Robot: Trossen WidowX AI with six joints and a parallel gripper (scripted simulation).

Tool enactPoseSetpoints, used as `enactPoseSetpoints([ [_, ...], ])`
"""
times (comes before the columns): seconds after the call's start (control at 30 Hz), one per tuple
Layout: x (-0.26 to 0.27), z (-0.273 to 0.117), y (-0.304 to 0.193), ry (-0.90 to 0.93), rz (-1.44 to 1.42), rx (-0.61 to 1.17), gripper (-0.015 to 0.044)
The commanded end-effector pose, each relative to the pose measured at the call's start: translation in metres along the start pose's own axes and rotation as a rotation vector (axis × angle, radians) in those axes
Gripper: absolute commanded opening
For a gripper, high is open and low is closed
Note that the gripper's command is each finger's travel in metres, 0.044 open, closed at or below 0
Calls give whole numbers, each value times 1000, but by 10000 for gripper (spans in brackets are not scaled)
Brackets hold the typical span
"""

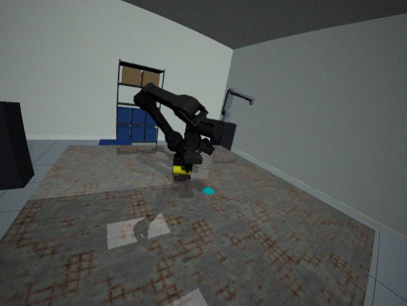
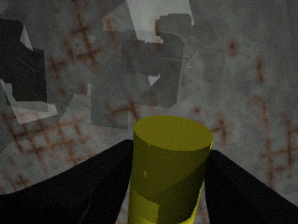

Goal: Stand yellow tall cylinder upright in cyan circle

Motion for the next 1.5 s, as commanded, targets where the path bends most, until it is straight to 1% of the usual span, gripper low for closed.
enactPoseSetpoints([
  [0.0, -1, -4, 11, -5, 5, -8, 105],
  [0.63, 3, -12, 71, -4, 13, -18, 105],
  [1.3, 23, -18, 133, -3, 27, -3, 105],
  [1.47, 25, -18, 137, 1, 29, -5, 105],
])
Point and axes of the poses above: the point midway between the two fingers, 35 mm back from their tips, its own z axis out along the fingers, its own x axis across the jaws, y = z × x, the point moved 7 cm from there along -z, back along the fingers, and after that the axes turned 14 degrees about -z, right-handed, at the moved point
